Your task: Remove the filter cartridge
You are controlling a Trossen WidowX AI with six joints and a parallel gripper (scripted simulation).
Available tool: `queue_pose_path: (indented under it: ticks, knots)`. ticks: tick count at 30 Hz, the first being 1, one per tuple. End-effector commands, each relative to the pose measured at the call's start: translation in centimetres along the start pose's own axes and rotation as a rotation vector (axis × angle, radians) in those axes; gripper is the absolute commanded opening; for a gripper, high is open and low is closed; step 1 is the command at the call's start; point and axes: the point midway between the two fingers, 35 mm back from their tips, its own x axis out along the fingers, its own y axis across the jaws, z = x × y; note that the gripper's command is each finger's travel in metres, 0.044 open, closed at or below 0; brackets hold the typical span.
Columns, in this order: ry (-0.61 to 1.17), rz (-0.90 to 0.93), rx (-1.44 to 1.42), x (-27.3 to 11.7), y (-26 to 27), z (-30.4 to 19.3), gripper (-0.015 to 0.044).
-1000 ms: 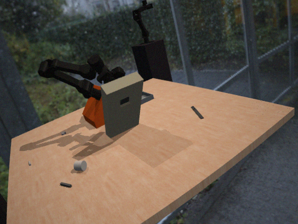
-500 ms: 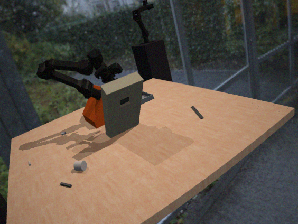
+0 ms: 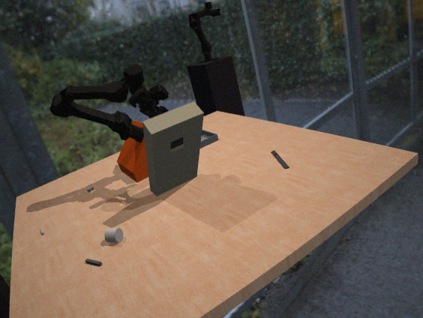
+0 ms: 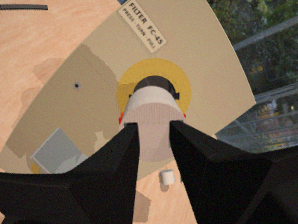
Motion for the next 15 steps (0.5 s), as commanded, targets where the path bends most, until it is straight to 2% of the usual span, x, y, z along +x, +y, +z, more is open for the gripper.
queue_pose_path:
  ticks: [1,15]
  knots:
    - [0.000,-0.003,0.007,0.1,0.9,-0.7,0.0000]
    - [0.001,-0.004,0.006,0.6,4.9,-3.5,0.0000]
